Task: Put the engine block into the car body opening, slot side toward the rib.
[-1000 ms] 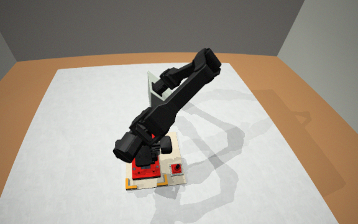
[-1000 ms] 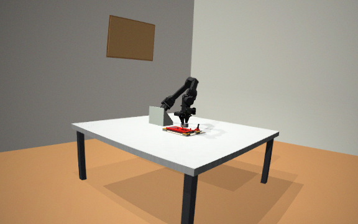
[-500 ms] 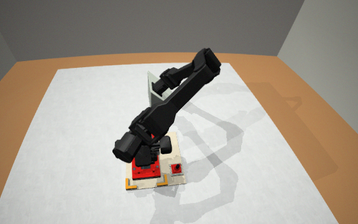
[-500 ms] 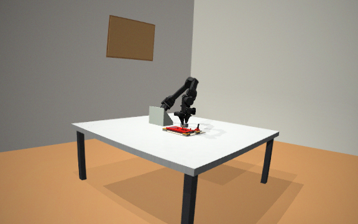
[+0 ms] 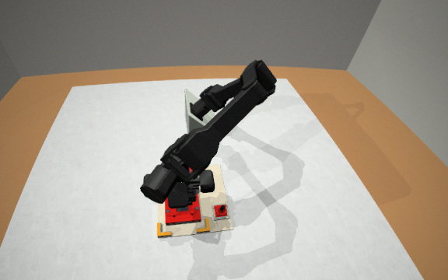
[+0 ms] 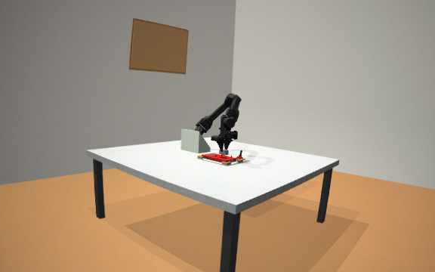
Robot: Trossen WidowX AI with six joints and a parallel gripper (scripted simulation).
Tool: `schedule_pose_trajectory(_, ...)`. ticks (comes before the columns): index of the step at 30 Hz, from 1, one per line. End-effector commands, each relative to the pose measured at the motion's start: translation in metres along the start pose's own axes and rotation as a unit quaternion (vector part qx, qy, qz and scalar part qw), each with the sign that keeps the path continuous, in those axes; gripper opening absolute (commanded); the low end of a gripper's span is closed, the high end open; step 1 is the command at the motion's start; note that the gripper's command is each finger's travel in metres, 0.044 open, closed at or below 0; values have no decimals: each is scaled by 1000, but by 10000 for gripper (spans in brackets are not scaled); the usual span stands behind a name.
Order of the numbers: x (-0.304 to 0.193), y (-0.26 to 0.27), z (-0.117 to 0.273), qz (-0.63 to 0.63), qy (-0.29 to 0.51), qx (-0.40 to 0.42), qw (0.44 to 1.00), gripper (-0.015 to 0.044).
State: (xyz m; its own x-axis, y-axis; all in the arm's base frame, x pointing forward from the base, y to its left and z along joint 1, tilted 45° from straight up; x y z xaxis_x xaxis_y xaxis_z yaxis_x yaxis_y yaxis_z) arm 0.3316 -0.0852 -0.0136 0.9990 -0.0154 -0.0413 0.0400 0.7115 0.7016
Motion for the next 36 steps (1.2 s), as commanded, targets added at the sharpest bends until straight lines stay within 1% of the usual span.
schedule_pose_trajectory(1,0,-1,0,-3,1,-2,1000,159)
schedule_pose_trajectory(12,0,-1,-2,19,1,-2,1000,159)
schedule_pose_trajectory(22,-1,-1,-4,-2,1,-2,1000,159)
schedule_pose_trajectory(36,-1,-1,-8,4,1,-2,1000,159)
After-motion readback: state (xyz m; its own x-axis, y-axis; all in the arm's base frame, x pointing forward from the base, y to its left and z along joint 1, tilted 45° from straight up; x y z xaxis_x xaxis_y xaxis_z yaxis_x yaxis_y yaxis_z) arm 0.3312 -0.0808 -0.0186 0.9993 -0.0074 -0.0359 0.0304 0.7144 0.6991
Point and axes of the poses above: the point midway between the two fingers, 35 mm back from their tips, its own z axis back along the fingers, its own y axis across the jaws, x = y × z, the point moved 8 cm from there along z, back along the fingers, and after that the axes turned 3 degrees about -z, right-handed, at the moved point
